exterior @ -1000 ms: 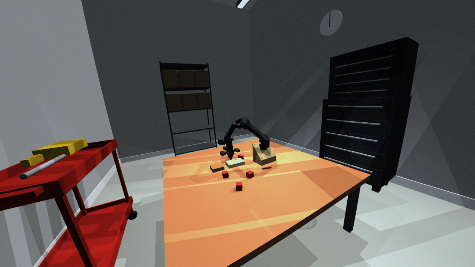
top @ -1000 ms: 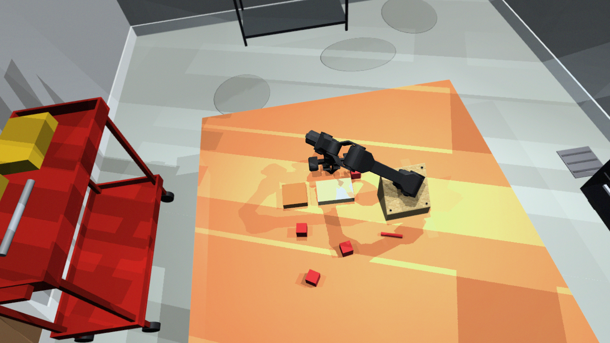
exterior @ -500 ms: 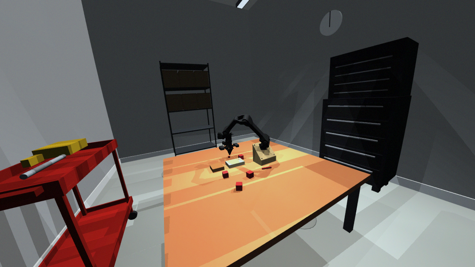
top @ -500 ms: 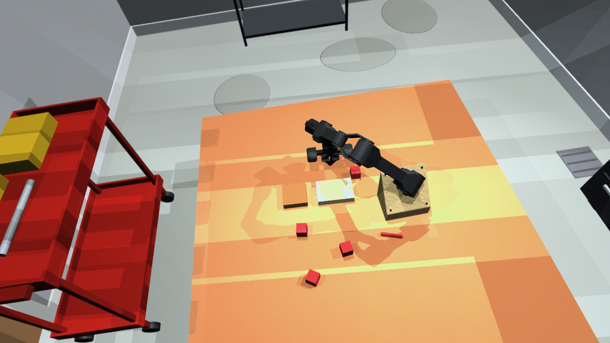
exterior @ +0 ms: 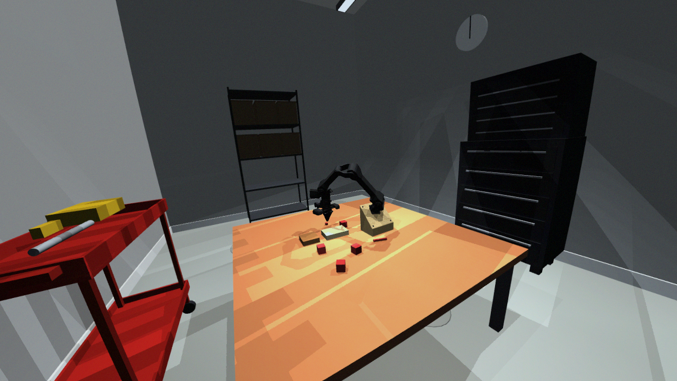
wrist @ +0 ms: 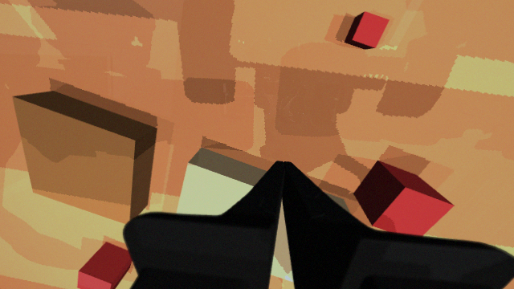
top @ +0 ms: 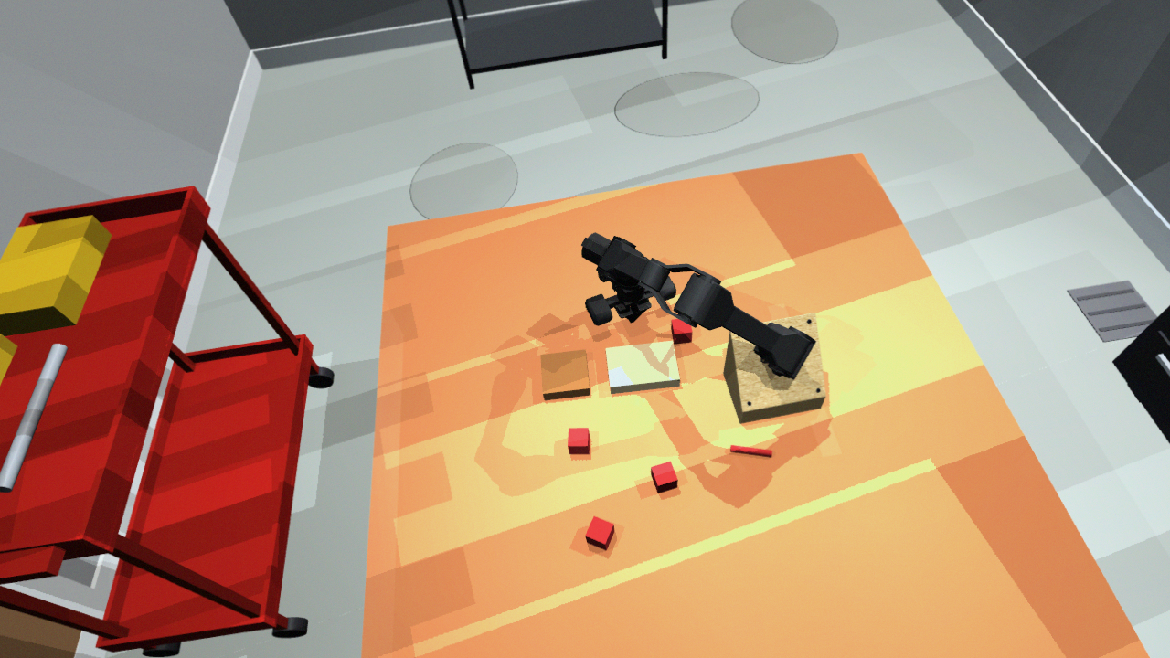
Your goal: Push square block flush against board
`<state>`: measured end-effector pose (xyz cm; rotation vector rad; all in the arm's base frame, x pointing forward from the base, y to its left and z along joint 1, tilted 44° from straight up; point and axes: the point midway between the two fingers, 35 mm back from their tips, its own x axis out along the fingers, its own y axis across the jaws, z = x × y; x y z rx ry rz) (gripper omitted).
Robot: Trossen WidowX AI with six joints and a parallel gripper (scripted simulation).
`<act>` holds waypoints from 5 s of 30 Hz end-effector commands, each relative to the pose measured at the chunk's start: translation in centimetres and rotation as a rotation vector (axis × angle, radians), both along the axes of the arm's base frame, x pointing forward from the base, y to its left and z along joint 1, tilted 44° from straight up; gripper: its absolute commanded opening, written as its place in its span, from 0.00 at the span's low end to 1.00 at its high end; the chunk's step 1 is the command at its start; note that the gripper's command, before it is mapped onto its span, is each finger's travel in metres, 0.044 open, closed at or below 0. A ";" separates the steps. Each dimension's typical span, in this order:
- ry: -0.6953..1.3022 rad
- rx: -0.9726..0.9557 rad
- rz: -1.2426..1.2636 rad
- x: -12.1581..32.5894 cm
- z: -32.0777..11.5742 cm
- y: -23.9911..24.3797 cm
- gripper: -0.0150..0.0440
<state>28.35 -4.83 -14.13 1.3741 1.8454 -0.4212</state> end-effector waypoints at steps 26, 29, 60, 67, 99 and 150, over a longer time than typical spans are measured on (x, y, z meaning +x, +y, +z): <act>-0.663 0.114 0.761 0.2 4.5 4.6 0.25; -0.731 0.126 0.838 0.2 5.0 5.1 0.25; -1.440 0.262 1.630 -1.2 9.2 9.9 0.25; -1.604 0.294 1.806 -1.7 10.1 10.9 0.25; -1.881 0.349 2.087 -3.5 7.2 16.1 0.25; -1.881 0.350 2.086 -3.8 9.4 18.3 0.25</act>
